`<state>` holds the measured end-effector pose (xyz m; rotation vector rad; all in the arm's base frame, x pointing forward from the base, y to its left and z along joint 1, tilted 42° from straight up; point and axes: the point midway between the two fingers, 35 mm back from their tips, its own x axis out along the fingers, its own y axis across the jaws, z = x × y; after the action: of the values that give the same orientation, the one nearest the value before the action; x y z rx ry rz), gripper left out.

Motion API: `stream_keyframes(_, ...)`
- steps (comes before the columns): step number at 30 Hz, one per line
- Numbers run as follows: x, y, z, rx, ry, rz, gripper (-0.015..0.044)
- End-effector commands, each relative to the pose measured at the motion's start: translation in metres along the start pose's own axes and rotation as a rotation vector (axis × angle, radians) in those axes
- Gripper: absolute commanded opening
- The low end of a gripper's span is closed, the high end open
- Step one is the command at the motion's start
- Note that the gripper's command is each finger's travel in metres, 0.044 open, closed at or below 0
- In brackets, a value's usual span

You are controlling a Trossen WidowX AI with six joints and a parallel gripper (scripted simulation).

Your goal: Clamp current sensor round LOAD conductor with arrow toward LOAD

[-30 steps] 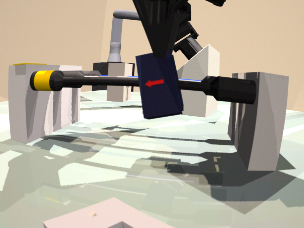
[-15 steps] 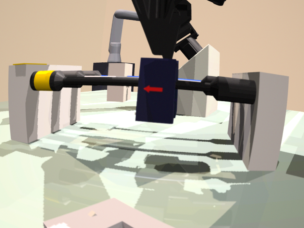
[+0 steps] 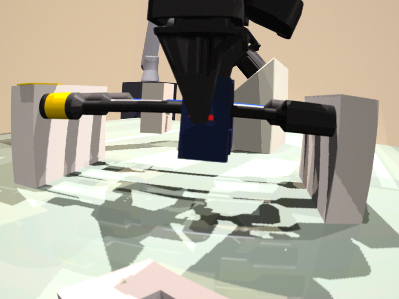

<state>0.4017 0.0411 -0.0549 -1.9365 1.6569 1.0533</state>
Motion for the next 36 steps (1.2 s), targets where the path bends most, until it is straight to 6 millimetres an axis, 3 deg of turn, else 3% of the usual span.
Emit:
stream_keyframes(1,0.001,0.000,0.002,-0.009,0.005,-0.007,0.0440)
stream_keyframes(21,0.029,0.000,0.001,-0.009,0.007,-0.007,0.0440)
stream_keyframes(36,0.025,-0.002,0.001,-0.001,0.002,-0.010,0.0340)
